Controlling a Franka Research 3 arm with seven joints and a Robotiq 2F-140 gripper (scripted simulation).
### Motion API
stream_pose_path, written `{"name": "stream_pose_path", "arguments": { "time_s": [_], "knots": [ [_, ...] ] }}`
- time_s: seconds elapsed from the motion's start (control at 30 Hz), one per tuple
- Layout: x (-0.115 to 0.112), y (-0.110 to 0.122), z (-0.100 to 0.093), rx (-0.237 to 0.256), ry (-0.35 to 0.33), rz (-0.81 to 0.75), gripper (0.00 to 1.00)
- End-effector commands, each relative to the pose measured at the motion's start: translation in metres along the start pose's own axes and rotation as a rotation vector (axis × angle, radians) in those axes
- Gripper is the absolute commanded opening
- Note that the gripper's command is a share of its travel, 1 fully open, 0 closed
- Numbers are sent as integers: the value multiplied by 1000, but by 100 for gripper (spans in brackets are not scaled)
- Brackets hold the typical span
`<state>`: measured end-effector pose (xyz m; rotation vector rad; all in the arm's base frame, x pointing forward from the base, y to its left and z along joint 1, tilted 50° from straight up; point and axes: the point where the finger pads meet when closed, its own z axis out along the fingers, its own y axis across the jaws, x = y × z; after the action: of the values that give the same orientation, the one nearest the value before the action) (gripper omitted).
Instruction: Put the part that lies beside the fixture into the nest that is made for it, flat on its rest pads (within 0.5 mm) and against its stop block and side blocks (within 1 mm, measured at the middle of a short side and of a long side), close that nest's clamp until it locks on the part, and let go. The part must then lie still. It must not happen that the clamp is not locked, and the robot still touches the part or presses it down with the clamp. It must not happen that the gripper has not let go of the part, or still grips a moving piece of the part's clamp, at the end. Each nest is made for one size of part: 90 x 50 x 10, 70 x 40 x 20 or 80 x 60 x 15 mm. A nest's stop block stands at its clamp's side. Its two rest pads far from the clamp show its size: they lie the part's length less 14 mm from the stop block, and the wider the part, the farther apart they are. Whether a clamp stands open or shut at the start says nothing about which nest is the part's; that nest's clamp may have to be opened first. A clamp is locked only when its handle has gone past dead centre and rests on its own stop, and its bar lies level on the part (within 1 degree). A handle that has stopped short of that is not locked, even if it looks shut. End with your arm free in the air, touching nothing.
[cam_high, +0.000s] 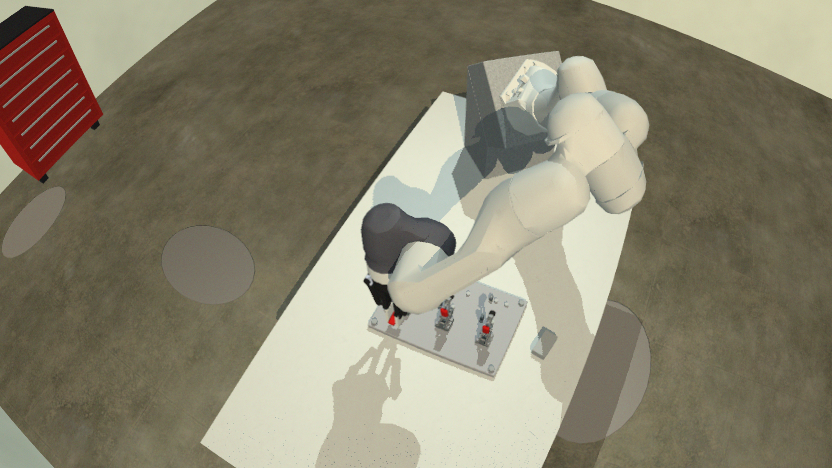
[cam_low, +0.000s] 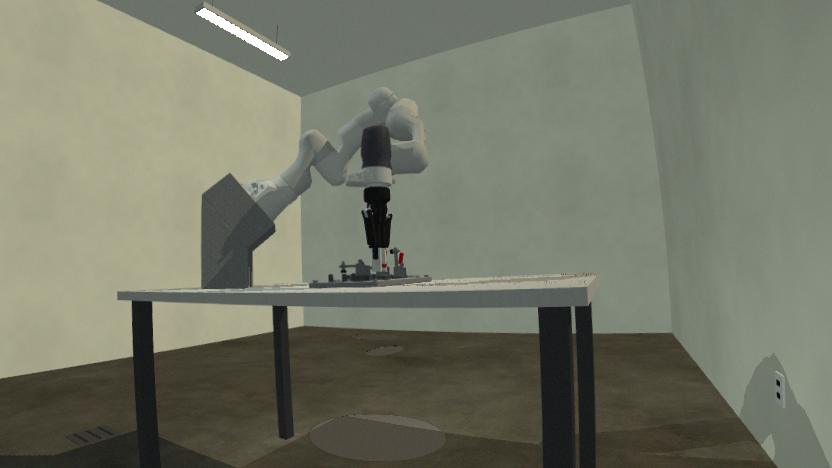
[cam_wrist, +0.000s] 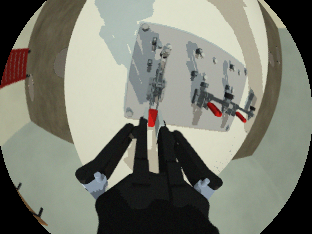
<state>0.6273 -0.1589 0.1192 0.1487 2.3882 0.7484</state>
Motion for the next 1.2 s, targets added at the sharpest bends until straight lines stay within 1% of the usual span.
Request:
{"name": "stream_pose_path", "arguments": {
  "time_s": [0.0, 0.63, 1.17],
  "knots": [
    [-1, 0, 1, 2, -2, -4, 0],
    [-1, 0, 0, 2, -2, -4, 0],
    [2, 0, -7, 2, -2, -4, 0]
  ]
}}
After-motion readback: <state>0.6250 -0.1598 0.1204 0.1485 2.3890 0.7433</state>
